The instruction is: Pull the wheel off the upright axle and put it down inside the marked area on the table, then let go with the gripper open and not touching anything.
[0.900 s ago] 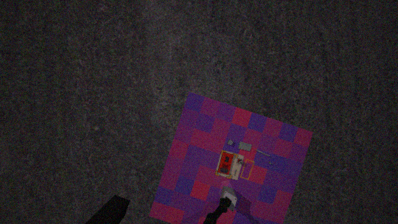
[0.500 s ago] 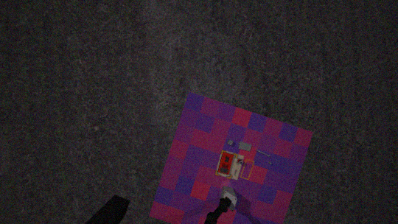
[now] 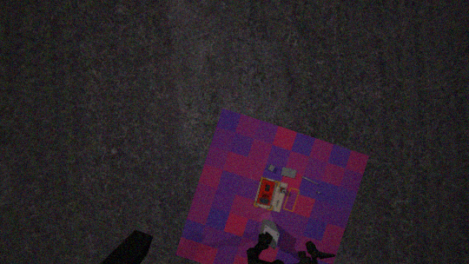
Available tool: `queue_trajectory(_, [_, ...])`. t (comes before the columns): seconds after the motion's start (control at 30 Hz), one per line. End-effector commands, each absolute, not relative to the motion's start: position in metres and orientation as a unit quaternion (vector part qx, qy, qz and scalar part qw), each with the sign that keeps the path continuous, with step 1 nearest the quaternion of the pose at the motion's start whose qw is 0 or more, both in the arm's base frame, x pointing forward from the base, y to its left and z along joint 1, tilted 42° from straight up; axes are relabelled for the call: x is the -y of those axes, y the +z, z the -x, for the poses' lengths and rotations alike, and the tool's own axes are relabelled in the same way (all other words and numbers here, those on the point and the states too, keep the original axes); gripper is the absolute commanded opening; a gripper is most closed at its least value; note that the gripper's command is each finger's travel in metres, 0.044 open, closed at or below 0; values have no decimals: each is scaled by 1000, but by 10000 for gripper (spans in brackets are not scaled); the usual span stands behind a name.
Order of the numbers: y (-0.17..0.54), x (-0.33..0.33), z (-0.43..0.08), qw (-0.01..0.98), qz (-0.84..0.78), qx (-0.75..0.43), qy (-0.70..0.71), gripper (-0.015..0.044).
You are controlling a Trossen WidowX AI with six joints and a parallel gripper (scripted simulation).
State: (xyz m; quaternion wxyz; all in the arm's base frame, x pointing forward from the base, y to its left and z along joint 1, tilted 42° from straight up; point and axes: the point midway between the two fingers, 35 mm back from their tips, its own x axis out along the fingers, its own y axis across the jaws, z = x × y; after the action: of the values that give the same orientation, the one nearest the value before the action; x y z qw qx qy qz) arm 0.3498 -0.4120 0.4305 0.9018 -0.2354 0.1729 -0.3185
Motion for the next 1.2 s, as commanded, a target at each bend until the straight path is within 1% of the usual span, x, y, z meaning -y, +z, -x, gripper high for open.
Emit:
queue_trajectory(0.0, [374, 396, -382, 921, 195, -219, -256, 300])
queue_trajectory(0.3, [261, 338, -431, 935, 108, -317, -120, 300])
queue_trajectory(0.6, [157, 256, -450, 908, 15, -418, 15, 300])
queue_trajectory(0.87, [77, 170, -438, 847, -72, -511, 128, 300])
queue_trajectory(1.17, [9, 70, -393, 733, -171, -616, 232, 300])
